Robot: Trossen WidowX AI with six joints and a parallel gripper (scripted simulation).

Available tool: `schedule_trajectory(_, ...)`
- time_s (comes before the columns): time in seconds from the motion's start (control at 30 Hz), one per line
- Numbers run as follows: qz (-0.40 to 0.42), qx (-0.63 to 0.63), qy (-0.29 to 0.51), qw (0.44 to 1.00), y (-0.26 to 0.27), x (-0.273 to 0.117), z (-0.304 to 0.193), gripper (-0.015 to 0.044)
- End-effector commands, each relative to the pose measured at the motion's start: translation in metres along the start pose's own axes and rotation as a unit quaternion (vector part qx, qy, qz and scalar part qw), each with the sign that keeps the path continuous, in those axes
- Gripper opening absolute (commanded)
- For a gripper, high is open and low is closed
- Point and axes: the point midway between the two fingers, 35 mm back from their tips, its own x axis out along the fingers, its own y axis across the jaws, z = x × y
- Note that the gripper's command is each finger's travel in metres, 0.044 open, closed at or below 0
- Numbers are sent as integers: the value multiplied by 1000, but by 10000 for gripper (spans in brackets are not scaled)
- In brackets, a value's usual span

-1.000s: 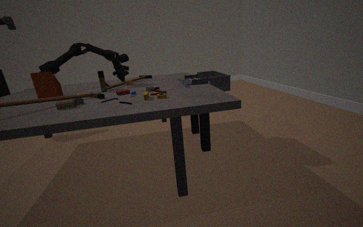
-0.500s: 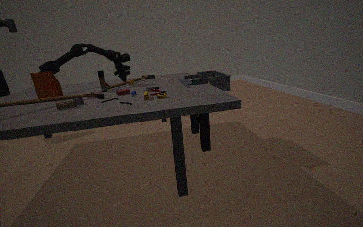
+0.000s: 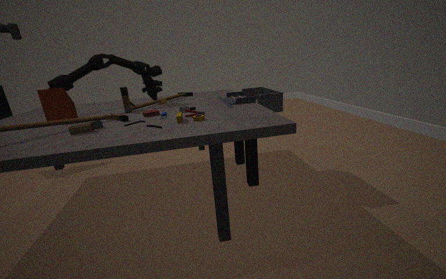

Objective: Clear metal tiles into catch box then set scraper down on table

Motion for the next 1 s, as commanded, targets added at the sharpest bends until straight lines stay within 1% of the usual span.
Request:
schedule_trajectory(0.0,-2,3,4,1000,-8,4,-2,0)
schedule_trajectory(0.6,-2,3,4,1000,-23,6,3,0)
schedule_trajectory(0.63,1,-1,-2,1000,-16,0,8,0)
schedule_trajectory(0.97,-1,-2,0,1000,-18,-31,17,0)
